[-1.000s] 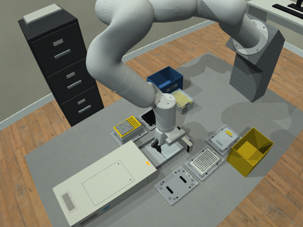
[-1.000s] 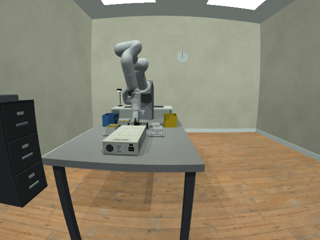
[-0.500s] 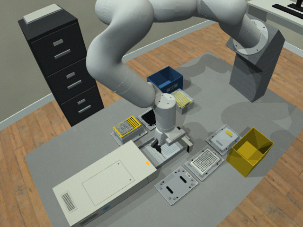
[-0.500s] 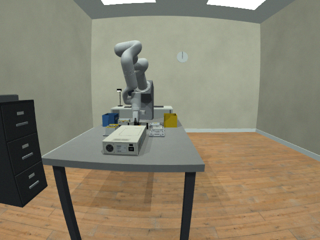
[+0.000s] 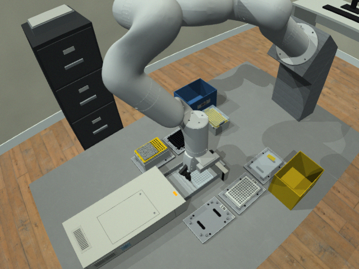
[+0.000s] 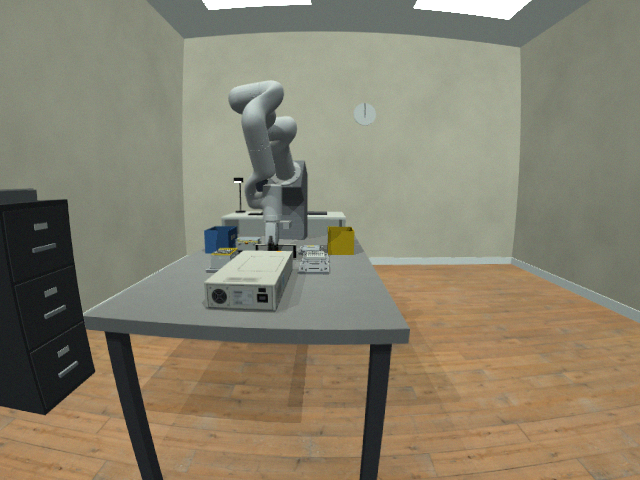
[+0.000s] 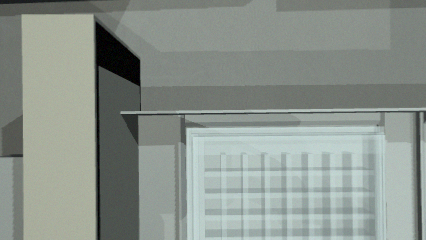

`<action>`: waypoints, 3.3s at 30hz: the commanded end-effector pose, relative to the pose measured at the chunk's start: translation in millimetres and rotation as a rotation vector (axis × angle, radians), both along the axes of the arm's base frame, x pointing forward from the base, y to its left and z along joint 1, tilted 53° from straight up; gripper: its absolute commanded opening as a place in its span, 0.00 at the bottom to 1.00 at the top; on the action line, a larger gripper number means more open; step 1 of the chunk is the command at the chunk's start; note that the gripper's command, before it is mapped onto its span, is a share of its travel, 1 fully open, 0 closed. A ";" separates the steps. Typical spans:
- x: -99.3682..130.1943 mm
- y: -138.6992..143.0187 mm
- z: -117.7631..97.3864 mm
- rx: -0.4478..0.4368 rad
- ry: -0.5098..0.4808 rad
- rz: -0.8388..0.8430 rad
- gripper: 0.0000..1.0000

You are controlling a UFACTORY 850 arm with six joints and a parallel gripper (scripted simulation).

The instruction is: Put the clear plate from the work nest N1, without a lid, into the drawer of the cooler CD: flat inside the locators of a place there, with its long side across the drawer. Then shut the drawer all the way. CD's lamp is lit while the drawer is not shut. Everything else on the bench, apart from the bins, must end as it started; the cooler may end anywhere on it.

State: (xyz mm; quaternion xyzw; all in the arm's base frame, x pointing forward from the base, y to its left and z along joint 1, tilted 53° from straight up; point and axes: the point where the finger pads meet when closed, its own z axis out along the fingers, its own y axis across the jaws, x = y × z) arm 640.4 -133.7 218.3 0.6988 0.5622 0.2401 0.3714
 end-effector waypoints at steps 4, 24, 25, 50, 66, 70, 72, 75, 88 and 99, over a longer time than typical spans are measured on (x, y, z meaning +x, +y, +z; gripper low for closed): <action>-8.1 2.8 7.1 0.000 -0.001 0.000 1.00; -28.2 9.4 23.3 0.000 -0.001 0.000 1.00; -29.5 9.8 24.3 0.000 -0.001 0.000 1.00; -58.3 19.3 47.7 0.000 -0.001 0.000 1.00; -75.9 25.1 61.9 0.000 -0.001 0.000 1.00; -80.9 26.8 65.9 0.000 -0.001 0.000 1.00; -83.4 27.6 67.9 0.000 -0.001 0.000 1.00; -84.7 28.0 69.0 0.000 -0.001 0.000 1.00; -94.4 31.3 76.9 0.000 -0.001 0.000 1.00; -111.4 33.2 46.2 0.000 -0.001 0.000 0.00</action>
